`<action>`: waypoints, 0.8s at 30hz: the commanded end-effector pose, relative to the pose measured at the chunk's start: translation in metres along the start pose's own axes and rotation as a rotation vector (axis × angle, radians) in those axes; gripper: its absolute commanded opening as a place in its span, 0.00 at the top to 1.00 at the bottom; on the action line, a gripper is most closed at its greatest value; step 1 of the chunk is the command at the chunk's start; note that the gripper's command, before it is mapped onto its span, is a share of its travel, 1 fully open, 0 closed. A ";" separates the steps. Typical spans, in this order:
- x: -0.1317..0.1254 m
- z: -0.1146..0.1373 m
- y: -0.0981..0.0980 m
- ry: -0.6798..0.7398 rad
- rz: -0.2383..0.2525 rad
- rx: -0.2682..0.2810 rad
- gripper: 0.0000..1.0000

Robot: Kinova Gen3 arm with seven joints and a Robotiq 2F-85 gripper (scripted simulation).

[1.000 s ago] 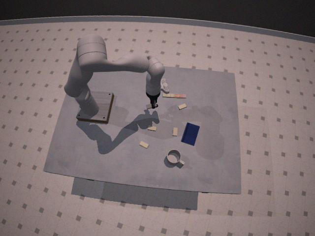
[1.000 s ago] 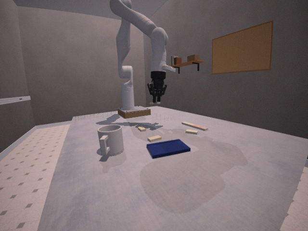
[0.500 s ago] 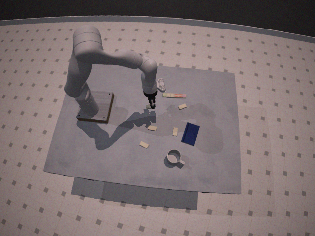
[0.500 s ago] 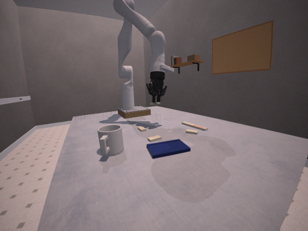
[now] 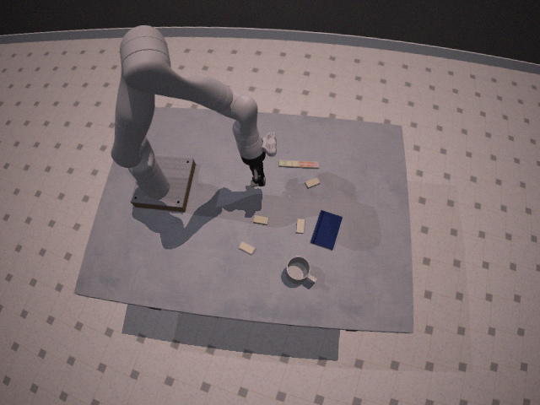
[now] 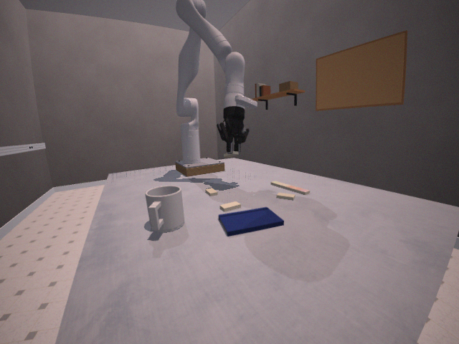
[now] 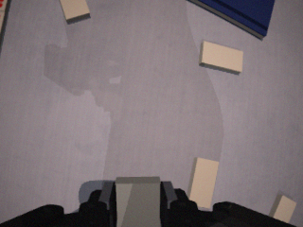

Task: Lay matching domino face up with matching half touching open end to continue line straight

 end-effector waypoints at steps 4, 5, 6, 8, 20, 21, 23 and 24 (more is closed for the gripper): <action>0.000 -0.001 0.000 0.051 -0.033 0.069 0.71; 0.000 -0.001 0.000 0.058 -0.035 0.078 0.71; 0.000 -0.002 0.000 0.066 -0.037 0.087 0.71; -0.001 -0.002 0.000 0.082 -0.041 0.105 0.71; -0.001 -0.005 -0.001 0.157 -0.077 0.191 0.71; -0.002 -0.005 -0.001 0.165 -0.078 0.200 0.71; -0.002 -0.006 -0.001 0.181 -0.087 0.217 0.71; -0.001 -0.006 0.000 0.190 -0.093 0.226 0.71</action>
Point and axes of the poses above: the point where the finger pads meet when closed, its own y axis out along the fingers, its own x axis across the jaws, z = x × y, the point moved 1 cm from there along -y, back along the fingers, and after that the axes turned 15 degrees about y, right-handed, at the moved point
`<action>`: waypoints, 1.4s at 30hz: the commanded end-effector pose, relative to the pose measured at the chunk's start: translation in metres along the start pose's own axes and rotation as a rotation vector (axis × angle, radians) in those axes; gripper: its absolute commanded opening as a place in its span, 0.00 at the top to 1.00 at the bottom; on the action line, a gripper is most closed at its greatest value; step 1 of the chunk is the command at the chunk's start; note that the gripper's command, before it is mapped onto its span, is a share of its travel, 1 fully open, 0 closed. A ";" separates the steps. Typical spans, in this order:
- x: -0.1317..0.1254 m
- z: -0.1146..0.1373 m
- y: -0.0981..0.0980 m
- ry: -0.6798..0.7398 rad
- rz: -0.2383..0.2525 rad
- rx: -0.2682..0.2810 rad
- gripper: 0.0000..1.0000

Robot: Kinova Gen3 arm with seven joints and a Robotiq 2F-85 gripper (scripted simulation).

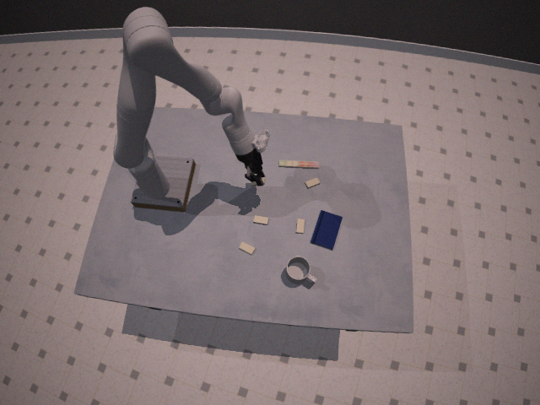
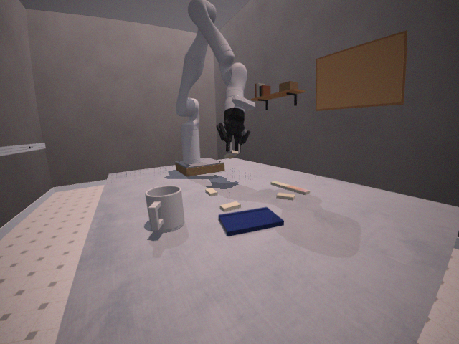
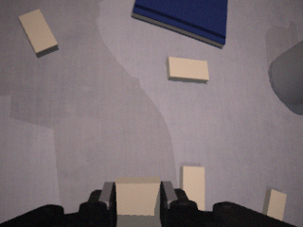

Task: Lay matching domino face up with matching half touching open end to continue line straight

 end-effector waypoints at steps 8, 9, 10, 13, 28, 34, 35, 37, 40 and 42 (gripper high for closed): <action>-0.001 -0.003 -0.001 0.105 -0.044 0.140 0.71; -0.001 -0.003 -0.001 0.105 -0.044 0.140 0.71; -0.001 -0.003 -0.001 0.105 -0.044 0.140 0.71; 0.000 -0.004 -0.001 0.138 -0.062 0.174 0.71; -0.002 -0.008 -0.002 0.285 -0.120 0.348 0.71; -0.002 -0.011 -0.001 0.366 -0.156 0.438 0.71; -0.002 -0.011 -0.001 0.379 -0.160 0.454 0.71; -0.003 -0.012 -0.001 0.410 -0.175 0.487 0.71; -0.003 -0.013 -0.001 0.453 -0.193 0.537 0.71; -0.003 -0.013 -0.001 0.483 -0.206 0.572 0.71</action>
Point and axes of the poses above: the point where the finger pads meet when closed, its own y axis out along the fingers, its own x axis across the jaws, z = x × y, the point moved 1 cm from there along -y, back along the fingers, and after that the axes turned 15 degrees about y, right-handed, at the moved point
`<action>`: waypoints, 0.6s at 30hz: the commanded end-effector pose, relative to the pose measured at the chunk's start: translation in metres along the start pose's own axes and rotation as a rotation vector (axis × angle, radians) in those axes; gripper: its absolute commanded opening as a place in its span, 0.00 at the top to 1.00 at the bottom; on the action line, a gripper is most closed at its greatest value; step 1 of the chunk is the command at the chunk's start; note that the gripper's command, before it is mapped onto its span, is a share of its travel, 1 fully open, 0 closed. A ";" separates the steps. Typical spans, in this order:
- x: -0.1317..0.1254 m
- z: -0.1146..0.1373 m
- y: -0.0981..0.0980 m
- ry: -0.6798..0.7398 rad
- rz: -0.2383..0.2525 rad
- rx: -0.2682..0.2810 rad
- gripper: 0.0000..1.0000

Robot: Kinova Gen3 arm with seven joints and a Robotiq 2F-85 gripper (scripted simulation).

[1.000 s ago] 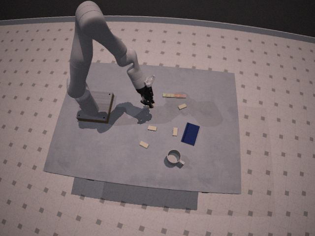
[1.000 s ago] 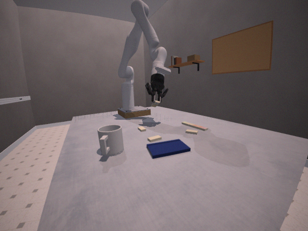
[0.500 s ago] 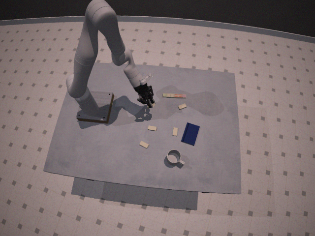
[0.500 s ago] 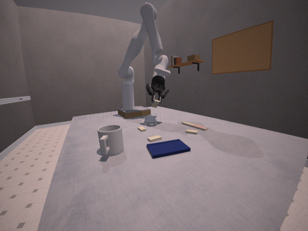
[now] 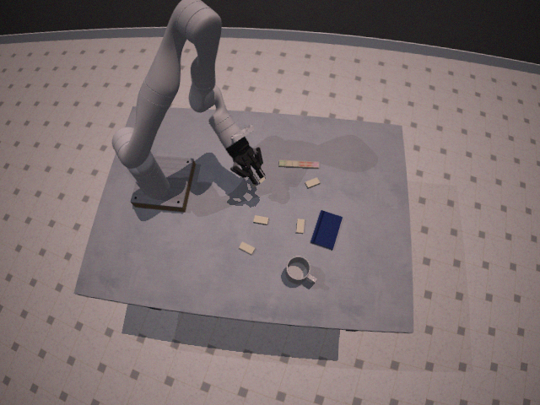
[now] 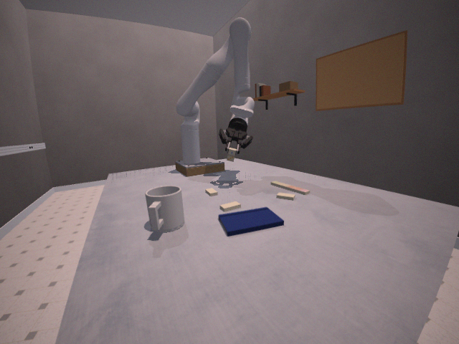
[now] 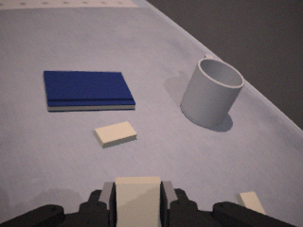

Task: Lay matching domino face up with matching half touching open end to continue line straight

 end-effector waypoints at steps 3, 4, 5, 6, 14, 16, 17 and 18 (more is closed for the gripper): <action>0.000 -0.002 0.000 0.085 -0.033 0.103 0.71; 0.000 -0.002 0.000 0.101 -0.040 0.121 0.71; 0.000 -0.003 -0.001 0.116 -0.046 0.139 0.71; 0.000 -0.003 -0.001 0.131 -0.052 0.156 0.71; 0.001 -0.004 -0.004 0.248 -0.097 0.298 0.71; 0.001 -0.005 -0.004 0.277 -0.111 0.329 0.71; 0.001 -0.005 -0.004 0.290 -0.117 0.344 0.71; 0.001 -0.005 -0.004 0.290 -0.117 0.344 0.71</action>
Point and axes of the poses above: the point where the finger pads meet when closed, its own y axis out along the fingers, its own x axis across the jaws, z = x × y, the point moved 1 cm from there along -y, back along the fingers, and after that the axes turned 15 degrees about y, right-handed, at the moved point
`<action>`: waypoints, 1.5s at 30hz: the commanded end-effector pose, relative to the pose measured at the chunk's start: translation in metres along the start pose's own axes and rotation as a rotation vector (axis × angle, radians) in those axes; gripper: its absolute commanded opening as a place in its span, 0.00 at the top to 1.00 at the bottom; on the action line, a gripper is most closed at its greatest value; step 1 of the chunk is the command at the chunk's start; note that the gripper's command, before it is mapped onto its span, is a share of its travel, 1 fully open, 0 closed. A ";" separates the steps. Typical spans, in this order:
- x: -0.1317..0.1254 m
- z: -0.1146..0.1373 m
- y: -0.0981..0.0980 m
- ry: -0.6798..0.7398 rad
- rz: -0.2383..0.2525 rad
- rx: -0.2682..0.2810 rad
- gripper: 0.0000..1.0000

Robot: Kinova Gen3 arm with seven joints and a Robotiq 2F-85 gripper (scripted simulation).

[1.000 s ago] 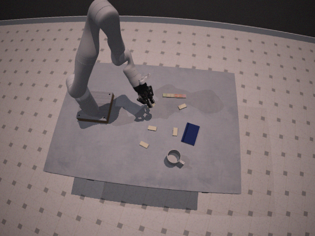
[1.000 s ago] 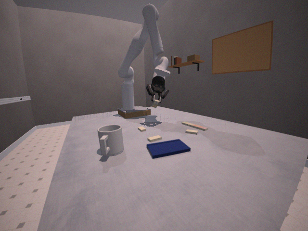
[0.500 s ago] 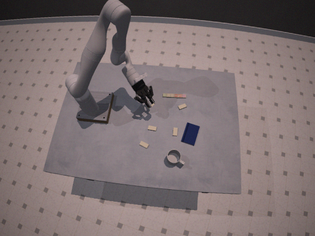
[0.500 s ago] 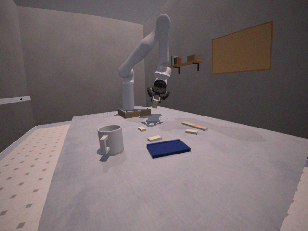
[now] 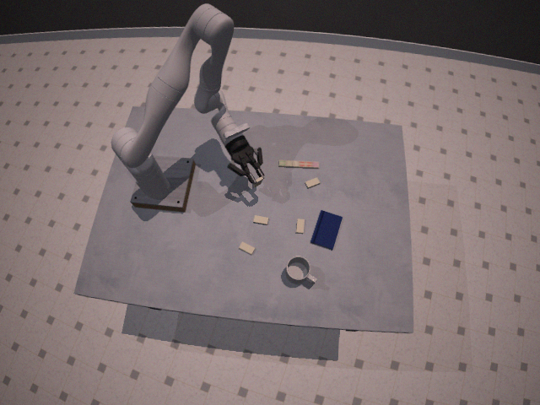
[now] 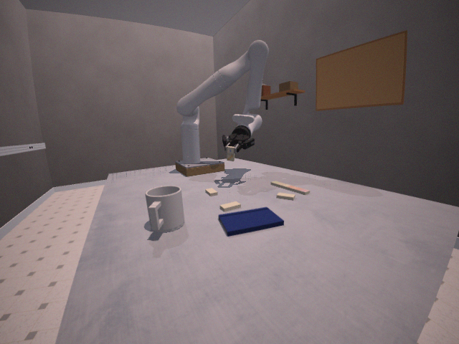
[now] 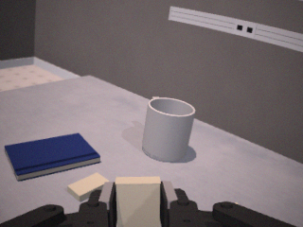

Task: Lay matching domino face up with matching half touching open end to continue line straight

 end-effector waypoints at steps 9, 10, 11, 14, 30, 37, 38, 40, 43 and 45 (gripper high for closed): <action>0.001 -0.002 -0.001 0.121 -0.055 0.144 0.71; 0.001 -0.002 -0.001 0.128 -0.058 0.151 0.71; 0.001 -0.002 -0.001 0.133 -0.060 0.157 0.71; 0.001 -0.003 -0.002 0.147 -0.066 0.173 0.71; 0.001 -0.003 -0.002 0.164 -0.073 0.193 0.71; 0.001 -0.003 -0.002 0.164 -0.073 0.193 0.71; 0.001 -0.003 -0.002 0.164 -0.073 0.193 0.71; 0.001 -0.003 -0.002 0.164 -0.073 0.193 0.71; 0.001 -0.003 -0.002 0.164 -0.073 0.193 0.71; 0.001 -0.003 -0.002 0.164 -0.073 0.193 0.71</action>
Point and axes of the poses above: the point where the finger pads meet when closed, its own y axis out along the fingers, its own x axis across the jaws, z = x × y, the point moved 1 cm from there along -y, back along the fingers, and after that the axes turned 15 degrees about y, right-handed, at the moved point
